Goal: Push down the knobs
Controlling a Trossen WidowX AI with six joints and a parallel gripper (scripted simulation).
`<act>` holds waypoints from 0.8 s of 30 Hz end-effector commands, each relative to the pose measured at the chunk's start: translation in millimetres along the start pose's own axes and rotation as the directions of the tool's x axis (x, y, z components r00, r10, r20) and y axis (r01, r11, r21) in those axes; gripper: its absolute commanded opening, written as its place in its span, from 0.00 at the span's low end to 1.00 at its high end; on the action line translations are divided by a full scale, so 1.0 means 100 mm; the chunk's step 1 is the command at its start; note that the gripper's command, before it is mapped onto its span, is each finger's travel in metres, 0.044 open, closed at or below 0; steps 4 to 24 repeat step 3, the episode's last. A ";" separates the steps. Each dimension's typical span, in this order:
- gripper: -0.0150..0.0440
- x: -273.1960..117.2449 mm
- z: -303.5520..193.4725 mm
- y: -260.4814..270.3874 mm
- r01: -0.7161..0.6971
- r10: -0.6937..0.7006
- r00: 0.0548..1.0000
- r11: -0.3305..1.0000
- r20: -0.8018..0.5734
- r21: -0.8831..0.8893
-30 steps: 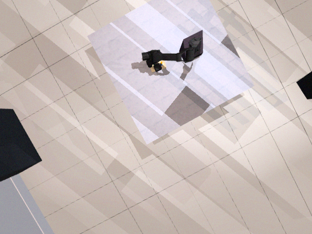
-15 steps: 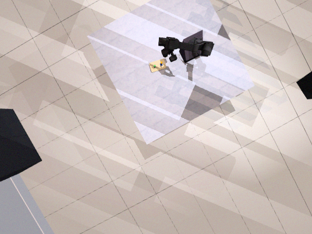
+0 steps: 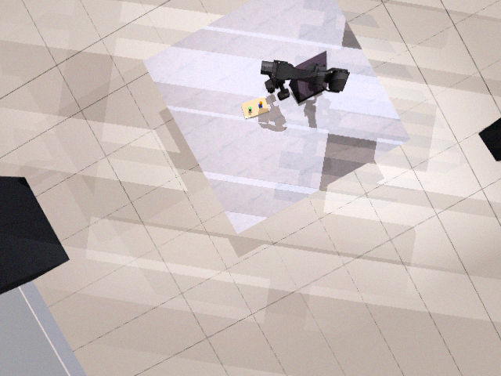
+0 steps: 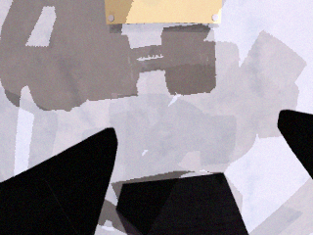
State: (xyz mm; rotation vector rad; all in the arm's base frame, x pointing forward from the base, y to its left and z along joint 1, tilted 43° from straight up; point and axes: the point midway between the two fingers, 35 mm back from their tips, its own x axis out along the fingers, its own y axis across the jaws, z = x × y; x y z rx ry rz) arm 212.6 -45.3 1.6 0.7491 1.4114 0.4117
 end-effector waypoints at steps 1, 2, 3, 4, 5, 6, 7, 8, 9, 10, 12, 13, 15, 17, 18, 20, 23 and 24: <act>1.00 0.00 -0.01 -0.01 0.005 -0.005 1.000 1.000 -0.003 -0.005; 1.00 0.00 -0.01 -0.01 0.005 -0.005 1.000 1.000 -0.003 -0.005; 1.00 0.00 -0.01 -0.01 0.005 -0.005 1.000 1.000 -0.003 -0.005; 1.00 0.00 -0.01 -0.01 0.005 -0.005 1.000 1.000 -0.003 -0.005; 1.00 0.00 -0.01 -0.01 0.005 -0.005 1.000 1.000 -0.003 -0.005; 1.00 0.00 -0.01 -0.01 0.005 -0.005 1.000 1.000 -0.003 -0.005; 1.00 0.00 -0.01 -0.01 0.005 -0.005 1.000 1.000 -0.003 -0.005; 1.00 0.00 -0.01 -0.01 0.005 -0.005 1.000 1.000 -0.003 -0.005; 1.00 0.00 -0.01 -0.01 0.005 -0.005 1.000 1.000 -0.003 -0.005; 1.00 0.00 -0.01 -0.01 0.005 -0.005 1.000 1.000 -0.003 -0.005; 1.00 0.00 -0.01 -0.01 0.005 -0.005 1.000 1.000 -0.003 -0.005; 1.00 0.00 -0.01 -0.01 0.005 -0.005 1.000 1.000 -0.003 -0.005; 1.00 0.00 -0.01 -0.01 0.005 -0.005 1.000 1.000 -0.003 -0.005; 1.00 0.00 -0.01 -0.01 0.005 -0.005 1.000 1.000 -0.003 -0.005; 1.00 0.00 -0.01 -0.01 0.005 -0.005 1.000 1.000 -0.003 -0.005; 1.00 0.00 -0.01 -0.01 0.005 -0.005 1.000 1.000 -0.003 -0.005; 1.00 0.00 -0.01 -0.01 0.005 -0.005 1.000 1.000 -0.003 -0.005; 1.00 0.00 -0.01 -0.01 0.005 -0.005 1.000 1.000 -0.003 -0.005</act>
